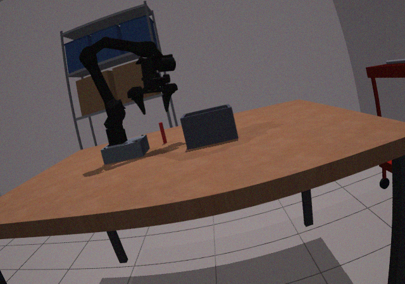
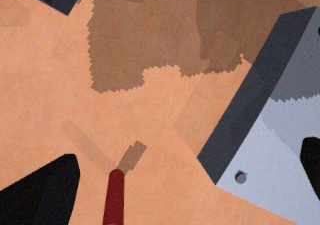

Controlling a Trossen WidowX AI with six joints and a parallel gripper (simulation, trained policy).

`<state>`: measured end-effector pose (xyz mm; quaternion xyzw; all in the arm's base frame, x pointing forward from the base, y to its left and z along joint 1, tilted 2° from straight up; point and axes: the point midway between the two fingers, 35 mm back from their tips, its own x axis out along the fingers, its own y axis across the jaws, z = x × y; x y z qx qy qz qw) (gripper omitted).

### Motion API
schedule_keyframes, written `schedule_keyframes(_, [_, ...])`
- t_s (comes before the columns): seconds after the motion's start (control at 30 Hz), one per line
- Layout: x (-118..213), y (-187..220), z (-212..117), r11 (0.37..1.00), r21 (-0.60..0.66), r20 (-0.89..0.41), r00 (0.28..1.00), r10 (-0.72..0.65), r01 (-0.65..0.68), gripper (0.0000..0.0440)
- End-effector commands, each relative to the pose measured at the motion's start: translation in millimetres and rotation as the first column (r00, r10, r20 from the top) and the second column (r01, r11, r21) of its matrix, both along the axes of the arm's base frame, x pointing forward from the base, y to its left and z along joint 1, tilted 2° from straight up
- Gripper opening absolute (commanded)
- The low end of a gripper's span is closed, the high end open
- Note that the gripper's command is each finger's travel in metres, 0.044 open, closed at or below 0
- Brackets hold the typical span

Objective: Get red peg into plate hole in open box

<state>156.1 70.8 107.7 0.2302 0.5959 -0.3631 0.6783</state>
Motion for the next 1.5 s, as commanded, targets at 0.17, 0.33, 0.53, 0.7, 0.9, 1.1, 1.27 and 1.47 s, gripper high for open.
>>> schedule_keyframes(0.17, [-0.8,27.7,-40.8,0.996,0.076,0.006,0.998,-0.056,0.055,0.044])
schedule_keyframes(0.33, [3.1,40.5,-66.2,0.99,0.128,0.033,0.997,-0.07,0.065,0.044])
schedule_keyframes(0.53, [5.6,51.9,-91.8,0.979,0.185,0.059,0.994,-0.094,0.081,0.0438])
schedule_keyframes(0.7, [2.8,55.6,-104.8,0.97,0.213,0.047,0.991,-0.126,0.114,0.0377])
schedule_keyframes(0.9, [-2.8,56.8,-109.6,0.962,0.235,0.0,0.99,-0.144,0.14,0.0222])
schedule_keyframes(1.1, [-1.7,60.7,-106.4,0.952,0.27,-0.037,0.99,-0.137,0.142,0.0066])
schedule_keyframes(1.27, [4.5,61.7,-98.8,0.95,0.287,-0.028,0.992,-0.122,0.125,0.0])
schedule_keyframes(1.47, [14.1,57.5,-80.0,0.96,0.273,0.036,0.997,-0.069,0.056,0.0])
